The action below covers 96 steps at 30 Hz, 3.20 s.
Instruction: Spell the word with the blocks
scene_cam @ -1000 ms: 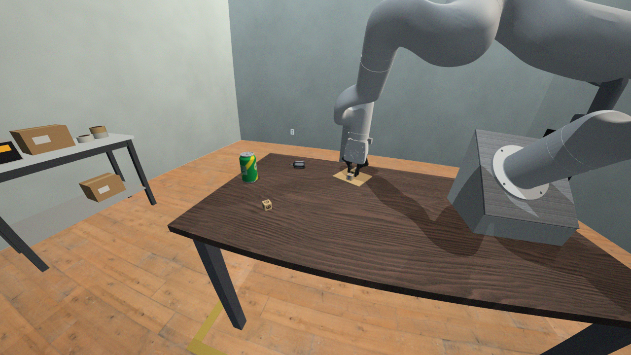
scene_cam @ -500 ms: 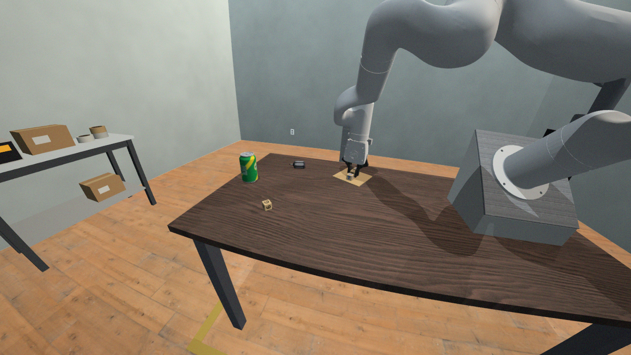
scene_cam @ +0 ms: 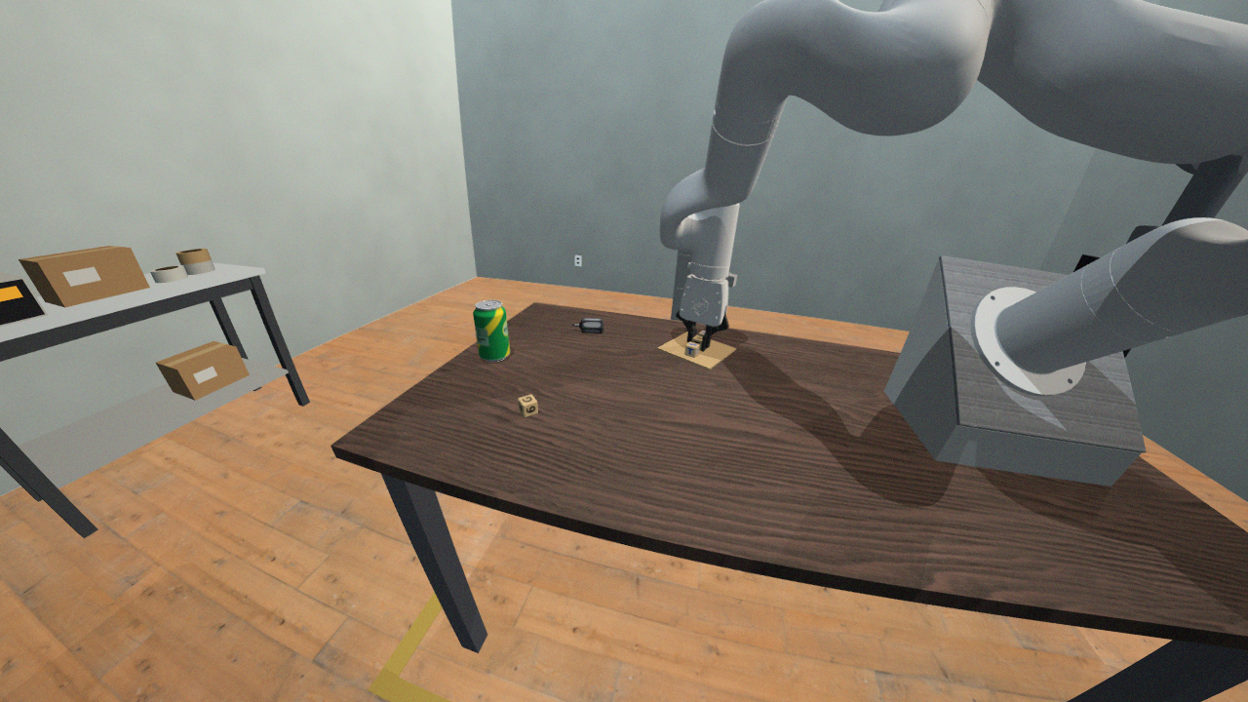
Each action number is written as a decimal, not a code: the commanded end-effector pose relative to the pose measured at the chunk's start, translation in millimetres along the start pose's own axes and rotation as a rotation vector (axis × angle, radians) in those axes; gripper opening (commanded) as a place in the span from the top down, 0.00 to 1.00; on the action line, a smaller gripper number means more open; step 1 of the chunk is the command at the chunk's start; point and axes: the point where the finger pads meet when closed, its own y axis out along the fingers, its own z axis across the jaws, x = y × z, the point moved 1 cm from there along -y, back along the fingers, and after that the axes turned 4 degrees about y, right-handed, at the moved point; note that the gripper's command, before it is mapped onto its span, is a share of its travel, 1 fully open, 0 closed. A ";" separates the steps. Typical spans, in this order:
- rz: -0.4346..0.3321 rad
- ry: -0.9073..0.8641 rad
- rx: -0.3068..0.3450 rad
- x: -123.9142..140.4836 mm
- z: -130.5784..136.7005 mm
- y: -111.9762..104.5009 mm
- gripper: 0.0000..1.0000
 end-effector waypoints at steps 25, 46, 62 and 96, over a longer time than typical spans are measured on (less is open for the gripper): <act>0.000 -0.001 -0.002 0.2 -1.0 -1.0 0.73; 0.000 -0.001 -0.002 0.2 -1.0 -1.0 0.57; 0.000 -0.001 -0.002 0.2 -0.9 -41.0 0.57; 0.000 -0.001 -0.002 0.2 -0.8 -91.0 0.00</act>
